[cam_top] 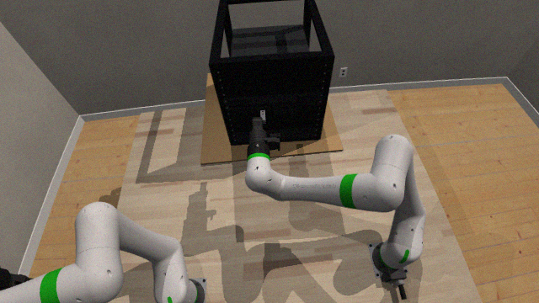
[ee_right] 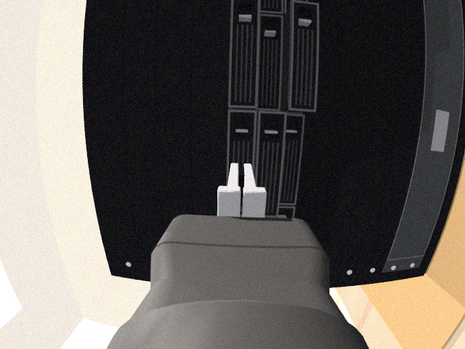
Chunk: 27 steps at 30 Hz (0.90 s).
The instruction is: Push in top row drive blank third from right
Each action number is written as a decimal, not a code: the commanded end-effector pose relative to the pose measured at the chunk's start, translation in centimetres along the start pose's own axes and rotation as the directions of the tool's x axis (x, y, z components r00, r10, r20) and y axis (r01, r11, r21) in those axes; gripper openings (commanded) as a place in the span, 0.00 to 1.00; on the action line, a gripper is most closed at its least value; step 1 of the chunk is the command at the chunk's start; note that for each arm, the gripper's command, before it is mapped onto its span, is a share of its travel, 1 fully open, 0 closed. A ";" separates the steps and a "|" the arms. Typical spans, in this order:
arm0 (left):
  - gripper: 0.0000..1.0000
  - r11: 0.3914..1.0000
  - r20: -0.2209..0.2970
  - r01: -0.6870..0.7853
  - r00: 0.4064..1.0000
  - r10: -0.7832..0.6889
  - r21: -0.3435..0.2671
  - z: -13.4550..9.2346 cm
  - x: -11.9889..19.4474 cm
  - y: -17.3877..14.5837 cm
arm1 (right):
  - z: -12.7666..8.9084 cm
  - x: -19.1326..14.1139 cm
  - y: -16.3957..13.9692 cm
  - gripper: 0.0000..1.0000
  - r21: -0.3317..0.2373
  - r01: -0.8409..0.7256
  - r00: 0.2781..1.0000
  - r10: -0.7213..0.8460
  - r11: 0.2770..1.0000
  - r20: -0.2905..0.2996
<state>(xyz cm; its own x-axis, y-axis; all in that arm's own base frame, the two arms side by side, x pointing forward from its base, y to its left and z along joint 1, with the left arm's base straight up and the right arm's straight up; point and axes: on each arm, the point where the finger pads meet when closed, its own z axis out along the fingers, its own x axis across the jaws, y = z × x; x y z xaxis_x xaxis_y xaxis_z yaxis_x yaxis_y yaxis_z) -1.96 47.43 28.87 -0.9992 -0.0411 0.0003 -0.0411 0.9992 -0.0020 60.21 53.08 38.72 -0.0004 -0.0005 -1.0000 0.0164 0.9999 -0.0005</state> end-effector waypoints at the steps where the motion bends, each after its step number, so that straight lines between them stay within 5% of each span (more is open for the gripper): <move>1: 1.00 1.000 0.000 0.000 1.000 0.000 -0.002 -0.1 0.0 0.0 | 1.8 -0.2 0.0 0.00 0.000 -0.002 1.000 0.002 1.000 0.002; 6: 1.00 1.000 0.000 0.000 1.000 0.000 -0.002 -0.1 0.0 0.0 | 3.1 -0.2 0.0 0.00 0.000 -0.002 1.000 0.002 1.000 0.002; 27: 1.00 1.000 0.000 0.000 1.000 0.000 -0.002 -0.1 0.0 0.0 | 3.1 -0.2 0.0 0.00 0.000 -0.002 1.000 0.002 1.000 0.002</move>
<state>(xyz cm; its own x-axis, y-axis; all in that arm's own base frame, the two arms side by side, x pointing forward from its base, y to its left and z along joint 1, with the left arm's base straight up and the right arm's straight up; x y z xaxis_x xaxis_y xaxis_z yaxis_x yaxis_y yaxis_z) -1.96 47.43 28.87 -0.9992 -0.0411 0.0003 -0.0411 0.9992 -0.0020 63.35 53.08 38.73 -0.0004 -0.0004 -1.0000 0.0163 0.9999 -0.0004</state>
